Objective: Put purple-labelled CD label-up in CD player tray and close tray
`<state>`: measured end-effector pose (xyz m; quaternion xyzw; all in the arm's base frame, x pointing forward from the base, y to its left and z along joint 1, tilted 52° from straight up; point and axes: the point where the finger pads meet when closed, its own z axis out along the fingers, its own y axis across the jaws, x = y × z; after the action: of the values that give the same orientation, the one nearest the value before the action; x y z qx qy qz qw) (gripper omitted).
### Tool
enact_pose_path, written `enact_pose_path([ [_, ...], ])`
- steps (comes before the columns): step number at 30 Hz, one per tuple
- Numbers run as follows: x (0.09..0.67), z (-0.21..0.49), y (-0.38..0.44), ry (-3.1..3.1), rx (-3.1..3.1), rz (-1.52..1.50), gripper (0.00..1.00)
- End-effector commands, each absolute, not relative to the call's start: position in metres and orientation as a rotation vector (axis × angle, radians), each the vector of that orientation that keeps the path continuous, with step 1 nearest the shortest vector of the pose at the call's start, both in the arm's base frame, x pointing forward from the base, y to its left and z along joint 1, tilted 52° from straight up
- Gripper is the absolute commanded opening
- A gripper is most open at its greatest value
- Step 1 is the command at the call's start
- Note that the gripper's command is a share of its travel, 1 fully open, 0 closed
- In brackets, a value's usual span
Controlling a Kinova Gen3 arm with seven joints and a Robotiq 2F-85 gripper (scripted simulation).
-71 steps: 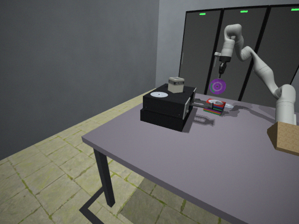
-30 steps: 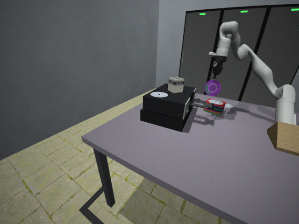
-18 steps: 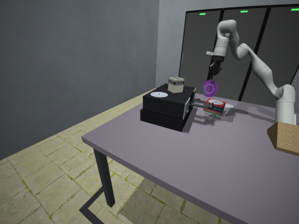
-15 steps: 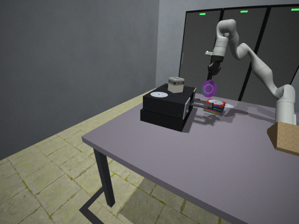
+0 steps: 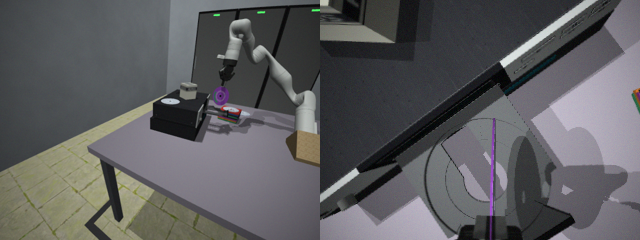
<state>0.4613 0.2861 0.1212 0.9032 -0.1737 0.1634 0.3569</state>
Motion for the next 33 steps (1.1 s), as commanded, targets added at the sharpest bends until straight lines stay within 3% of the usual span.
enact_pose_path([
  [1, 0.463, 0.113, 0.293, -0.469, 2.329, 0.443, 0.11],
  [33, 0.467, 0.103, 0.303, -0.507, 2.322, 0.466, 0.11],
])
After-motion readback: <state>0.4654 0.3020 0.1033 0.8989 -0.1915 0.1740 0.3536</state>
